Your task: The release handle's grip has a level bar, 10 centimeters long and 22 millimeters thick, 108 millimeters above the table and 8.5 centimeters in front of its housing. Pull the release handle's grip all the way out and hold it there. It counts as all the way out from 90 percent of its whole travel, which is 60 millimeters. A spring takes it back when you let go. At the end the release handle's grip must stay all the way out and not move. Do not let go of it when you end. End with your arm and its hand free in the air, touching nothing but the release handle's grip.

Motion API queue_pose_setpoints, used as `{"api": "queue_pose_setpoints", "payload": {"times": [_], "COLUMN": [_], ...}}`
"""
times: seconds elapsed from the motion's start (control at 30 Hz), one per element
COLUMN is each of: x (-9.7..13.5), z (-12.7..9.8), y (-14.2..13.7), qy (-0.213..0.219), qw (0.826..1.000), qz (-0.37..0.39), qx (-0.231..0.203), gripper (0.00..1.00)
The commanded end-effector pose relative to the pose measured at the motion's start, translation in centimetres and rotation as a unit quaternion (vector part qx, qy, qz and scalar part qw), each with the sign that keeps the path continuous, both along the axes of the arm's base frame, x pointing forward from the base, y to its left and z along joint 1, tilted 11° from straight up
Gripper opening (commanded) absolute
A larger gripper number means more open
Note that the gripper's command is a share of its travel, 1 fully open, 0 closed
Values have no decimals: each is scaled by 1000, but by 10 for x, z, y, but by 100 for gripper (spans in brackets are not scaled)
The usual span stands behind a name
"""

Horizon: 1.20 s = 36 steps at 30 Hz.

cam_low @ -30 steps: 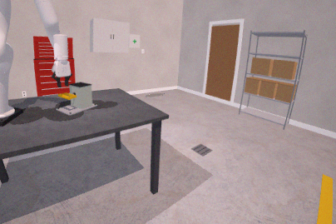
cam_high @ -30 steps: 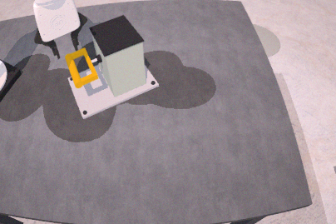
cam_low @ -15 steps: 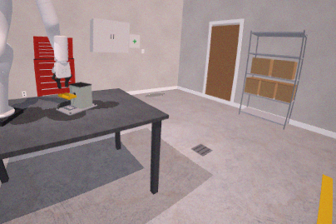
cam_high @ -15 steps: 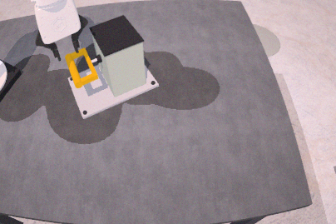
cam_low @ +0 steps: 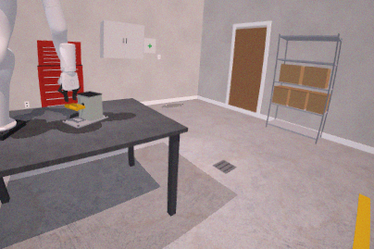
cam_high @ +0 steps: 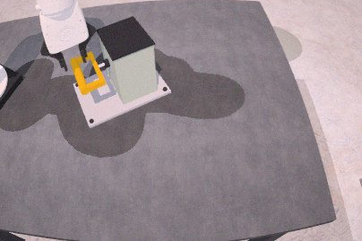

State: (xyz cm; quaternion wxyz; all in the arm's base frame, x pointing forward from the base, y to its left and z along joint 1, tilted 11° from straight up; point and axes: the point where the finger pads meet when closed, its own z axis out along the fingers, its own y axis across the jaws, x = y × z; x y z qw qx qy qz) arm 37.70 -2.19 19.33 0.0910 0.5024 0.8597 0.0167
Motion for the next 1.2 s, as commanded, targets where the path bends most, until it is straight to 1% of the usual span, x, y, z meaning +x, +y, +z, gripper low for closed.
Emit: {"api": "queue_pose_setpoints", "payload": {"times": [0.0,0.4,1.17], "x": [1,4,4], "z": [-4,-17,-20], "y": [0,0,0], "qy": [-1,-1,-1], "qw": [1000,1000,1000], "qz": [0,0,0], "qx": [0,0,0], "gripper": [50,50,50]}}
